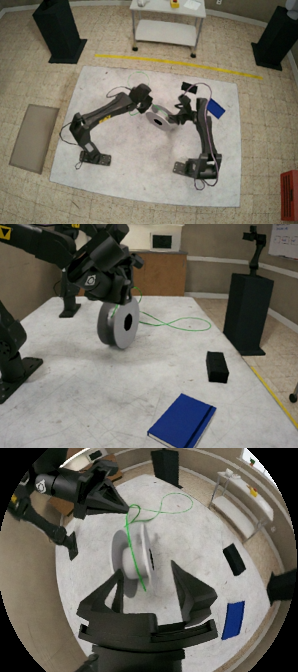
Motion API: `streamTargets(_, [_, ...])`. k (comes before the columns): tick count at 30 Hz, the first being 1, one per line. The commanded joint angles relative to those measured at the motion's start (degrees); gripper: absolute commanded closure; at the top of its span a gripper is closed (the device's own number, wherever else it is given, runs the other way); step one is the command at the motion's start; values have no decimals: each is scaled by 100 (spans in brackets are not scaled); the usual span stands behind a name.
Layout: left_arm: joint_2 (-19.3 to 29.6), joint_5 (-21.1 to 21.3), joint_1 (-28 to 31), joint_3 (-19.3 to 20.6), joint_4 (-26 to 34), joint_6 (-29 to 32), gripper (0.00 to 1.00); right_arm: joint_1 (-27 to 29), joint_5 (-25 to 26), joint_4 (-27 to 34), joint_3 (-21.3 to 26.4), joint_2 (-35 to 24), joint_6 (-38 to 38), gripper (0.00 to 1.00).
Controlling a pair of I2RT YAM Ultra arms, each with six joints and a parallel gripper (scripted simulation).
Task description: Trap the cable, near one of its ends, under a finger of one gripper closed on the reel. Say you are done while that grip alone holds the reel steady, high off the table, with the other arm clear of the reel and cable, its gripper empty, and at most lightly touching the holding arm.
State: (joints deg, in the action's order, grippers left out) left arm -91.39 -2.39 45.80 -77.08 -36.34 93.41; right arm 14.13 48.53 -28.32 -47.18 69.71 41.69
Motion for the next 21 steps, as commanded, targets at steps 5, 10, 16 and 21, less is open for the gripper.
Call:
streamTargets(5, [73, -93, -7, 27, -51, -9, 100, -47, 102, -81, -236, -210, 53, 25])
streamTargets(10, [-96, -90, -33, 27, 74, -24, 100, -87, 107, -112, -275, -121, 62, 25])
streamTargets(16, [-41, -88, -70, -53, 68, -45, 100, -44, 116, -128, -297, -12, 66, 25])
streamTargets(21, [-154, -81, -55, -190, 47, -58, 100, 7, 116, 20, -266, 16, 28, 25])
